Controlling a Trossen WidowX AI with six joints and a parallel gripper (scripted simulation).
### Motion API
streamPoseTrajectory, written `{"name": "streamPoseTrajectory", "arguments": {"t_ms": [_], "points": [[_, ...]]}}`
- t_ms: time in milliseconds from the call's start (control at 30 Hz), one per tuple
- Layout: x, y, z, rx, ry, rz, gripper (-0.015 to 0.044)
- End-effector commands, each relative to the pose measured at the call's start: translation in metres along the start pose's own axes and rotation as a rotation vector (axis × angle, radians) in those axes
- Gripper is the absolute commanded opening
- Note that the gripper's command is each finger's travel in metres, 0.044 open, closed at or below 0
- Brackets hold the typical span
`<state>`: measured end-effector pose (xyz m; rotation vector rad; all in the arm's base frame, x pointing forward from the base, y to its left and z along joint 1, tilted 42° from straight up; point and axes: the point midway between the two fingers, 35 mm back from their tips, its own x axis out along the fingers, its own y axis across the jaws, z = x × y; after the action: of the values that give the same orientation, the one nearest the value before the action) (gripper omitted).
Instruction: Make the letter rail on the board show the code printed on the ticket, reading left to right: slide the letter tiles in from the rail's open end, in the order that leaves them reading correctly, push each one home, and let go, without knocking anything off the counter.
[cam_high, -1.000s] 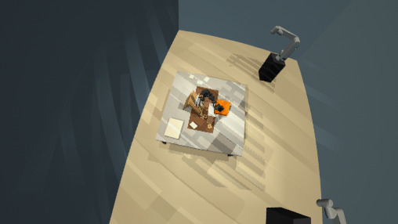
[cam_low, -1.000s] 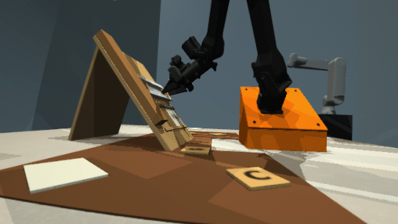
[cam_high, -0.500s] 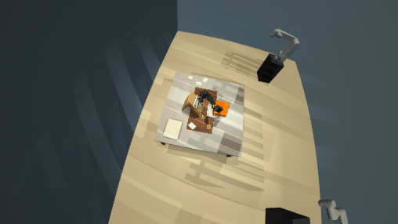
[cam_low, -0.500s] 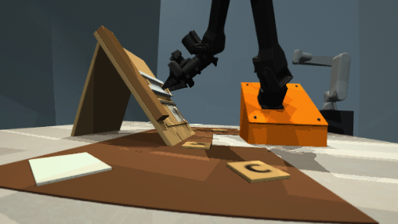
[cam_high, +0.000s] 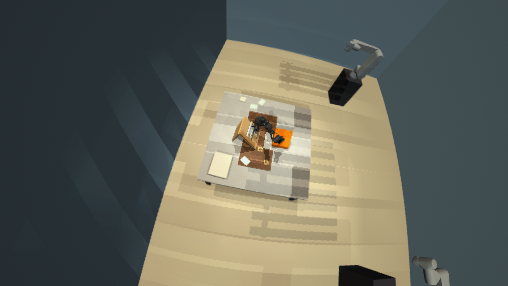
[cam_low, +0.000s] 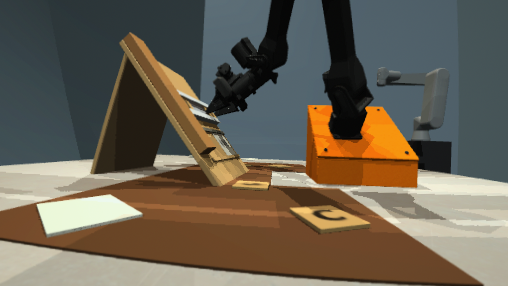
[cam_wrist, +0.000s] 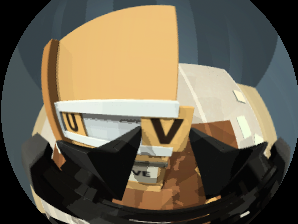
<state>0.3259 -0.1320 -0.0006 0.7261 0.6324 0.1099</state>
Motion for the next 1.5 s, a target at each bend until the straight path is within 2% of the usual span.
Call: {"name": "streamPoseTrajectory", "arguments": {"t_ms": [0, 1467], "points": [[0.000, 0.003, -0.002, 0.007, 0.001, -0.003, 0.0000], [0.000, 0.025, -0.002, 0.008, 0.002, -0.003, 0.0000]]}}
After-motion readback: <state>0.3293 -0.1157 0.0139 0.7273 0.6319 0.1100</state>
